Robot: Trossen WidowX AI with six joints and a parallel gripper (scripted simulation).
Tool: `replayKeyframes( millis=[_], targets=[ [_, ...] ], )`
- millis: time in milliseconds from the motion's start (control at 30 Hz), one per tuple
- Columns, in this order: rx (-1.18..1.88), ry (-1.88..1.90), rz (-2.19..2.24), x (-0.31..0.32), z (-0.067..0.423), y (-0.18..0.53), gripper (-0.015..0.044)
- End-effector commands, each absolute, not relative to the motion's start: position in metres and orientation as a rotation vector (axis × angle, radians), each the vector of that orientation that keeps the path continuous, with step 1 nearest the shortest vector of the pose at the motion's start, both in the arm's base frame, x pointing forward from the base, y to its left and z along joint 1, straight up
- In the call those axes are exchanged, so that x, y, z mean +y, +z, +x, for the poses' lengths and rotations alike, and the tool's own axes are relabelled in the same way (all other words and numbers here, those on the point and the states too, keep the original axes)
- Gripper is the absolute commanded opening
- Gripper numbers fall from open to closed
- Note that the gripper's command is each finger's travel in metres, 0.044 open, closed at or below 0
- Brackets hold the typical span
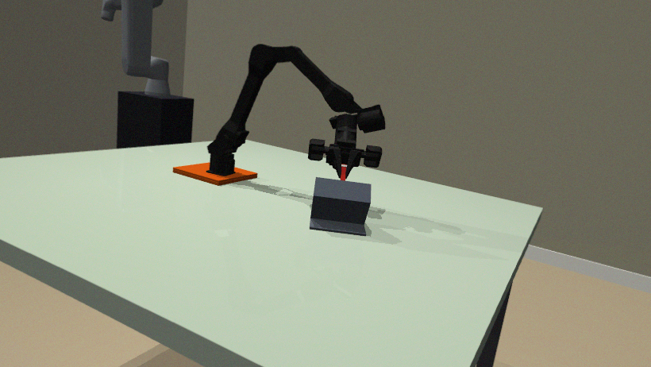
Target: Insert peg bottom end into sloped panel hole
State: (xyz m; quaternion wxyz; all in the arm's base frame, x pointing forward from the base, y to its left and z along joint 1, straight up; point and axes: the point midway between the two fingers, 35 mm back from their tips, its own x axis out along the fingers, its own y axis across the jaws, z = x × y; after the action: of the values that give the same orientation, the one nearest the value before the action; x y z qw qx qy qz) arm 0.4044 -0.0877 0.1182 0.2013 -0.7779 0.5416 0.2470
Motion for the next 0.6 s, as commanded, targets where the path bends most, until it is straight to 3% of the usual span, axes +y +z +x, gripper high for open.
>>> replayKeyframes(
  millis=[0,567],
  targets=[
    [1.516,0.709,-2.174,-0.0905,0.4025,0.1119,0.0000],
    [1.514,0.691,-2.173,-0.0887,0.4039,0.1164,0.0000]
  ],
)
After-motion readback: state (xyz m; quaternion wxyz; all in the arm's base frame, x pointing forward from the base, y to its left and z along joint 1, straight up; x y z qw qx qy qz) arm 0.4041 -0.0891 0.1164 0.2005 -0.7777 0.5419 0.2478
